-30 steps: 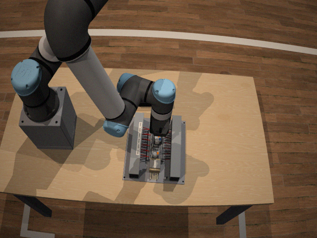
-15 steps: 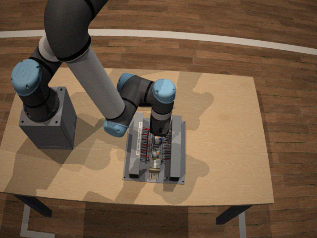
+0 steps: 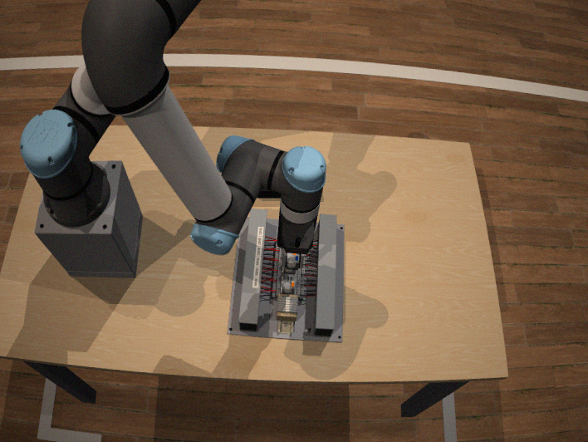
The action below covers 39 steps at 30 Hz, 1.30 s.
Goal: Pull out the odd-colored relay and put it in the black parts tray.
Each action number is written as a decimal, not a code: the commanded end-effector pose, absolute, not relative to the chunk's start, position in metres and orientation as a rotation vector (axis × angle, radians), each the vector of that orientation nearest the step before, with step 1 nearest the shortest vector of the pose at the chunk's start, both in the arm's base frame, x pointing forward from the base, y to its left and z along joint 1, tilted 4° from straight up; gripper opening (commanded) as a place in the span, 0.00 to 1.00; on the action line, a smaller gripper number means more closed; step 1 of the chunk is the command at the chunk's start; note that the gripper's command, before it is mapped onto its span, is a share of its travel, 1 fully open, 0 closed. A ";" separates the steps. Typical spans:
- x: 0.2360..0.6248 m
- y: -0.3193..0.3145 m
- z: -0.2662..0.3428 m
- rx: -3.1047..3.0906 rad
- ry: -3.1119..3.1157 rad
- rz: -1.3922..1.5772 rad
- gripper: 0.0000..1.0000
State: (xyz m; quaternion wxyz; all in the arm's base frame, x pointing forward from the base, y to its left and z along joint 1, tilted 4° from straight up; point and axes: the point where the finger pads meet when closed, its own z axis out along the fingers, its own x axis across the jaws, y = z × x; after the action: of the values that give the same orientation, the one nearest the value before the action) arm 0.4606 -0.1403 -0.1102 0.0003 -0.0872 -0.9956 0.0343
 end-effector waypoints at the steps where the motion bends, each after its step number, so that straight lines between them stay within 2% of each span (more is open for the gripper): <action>1: 0.460 -0.139 -0.109 -0.272 -3.128 0.108 0.00; 21: 0.462 -0.120 -0.111 -0.272 -3.128 0.108 0.00; 39: 0.468 -0.055 -0.115 -0.272 -3.128 0.108 0.00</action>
State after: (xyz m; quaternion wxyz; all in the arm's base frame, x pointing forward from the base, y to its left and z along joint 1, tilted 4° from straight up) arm 0.4674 -0.0703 -0.1136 -0.0006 -0.0833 -0.9960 0.0338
